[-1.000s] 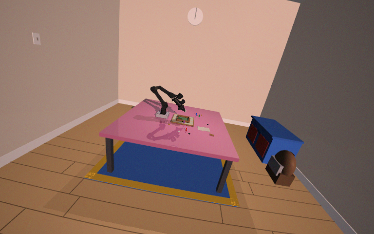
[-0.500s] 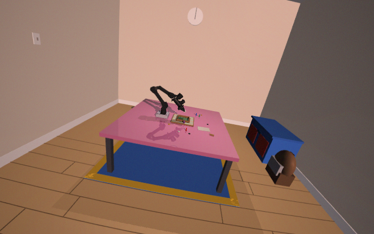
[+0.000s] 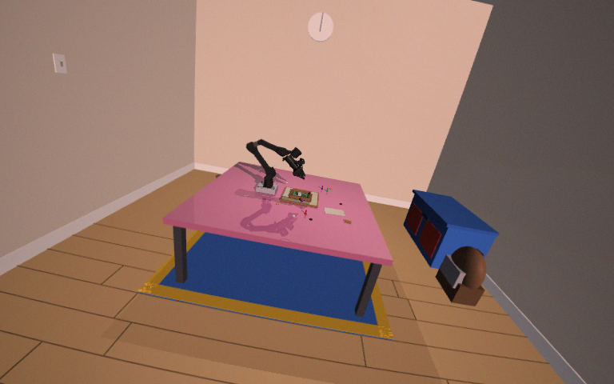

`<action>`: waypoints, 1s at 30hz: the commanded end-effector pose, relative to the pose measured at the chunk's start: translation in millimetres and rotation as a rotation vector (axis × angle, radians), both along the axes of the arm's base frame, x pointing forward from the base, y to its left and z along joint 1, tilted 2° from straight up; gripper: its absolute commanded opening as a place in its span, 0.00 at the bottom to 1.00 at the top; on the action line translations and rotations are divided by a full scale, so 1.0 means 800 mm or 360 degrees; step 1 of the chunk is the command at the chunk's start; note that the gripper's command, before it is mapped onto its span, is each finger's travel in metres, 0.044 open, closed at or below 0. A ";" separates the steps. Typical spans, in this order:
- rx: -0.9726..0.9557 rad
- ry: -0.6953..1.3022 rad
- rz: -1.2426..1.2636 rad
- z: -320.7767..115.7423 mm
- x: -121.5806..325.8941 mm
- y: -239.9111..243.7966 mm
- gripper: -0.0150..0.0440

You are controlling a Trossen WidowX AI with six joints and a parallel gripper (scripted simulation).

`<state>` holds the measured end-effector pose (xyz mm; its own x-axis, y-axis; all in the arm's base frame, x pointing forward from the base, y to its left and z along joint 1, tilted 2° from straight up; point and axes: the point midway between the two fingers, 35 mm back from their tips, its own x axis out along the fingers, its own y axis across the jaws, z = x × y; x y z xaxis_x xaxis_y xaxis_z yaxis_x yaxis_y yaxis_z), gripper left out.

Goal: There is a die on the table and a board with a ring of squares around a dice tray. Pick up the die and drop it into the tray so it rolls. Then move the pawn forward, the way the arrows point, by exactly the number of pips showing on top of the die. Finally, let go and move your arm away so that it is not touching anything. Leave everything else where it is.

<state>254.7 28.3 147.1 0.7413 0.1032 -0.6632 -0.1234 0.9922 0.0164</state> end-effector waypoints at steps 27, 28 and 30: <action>0.0052 0.1326 -0.0470 -0.085 0.061 -0.090 0.69; 0.0088 0.1344 -0.0560 -0.092 0.064 -0.109 0.64; 0.0134 0.1365 -0.0674 -0.100 0.067 -0.135 0.59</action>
<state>305.9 -47.5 79.8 0.0260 0.0146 -0.9996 0.2148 0.9765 0.0198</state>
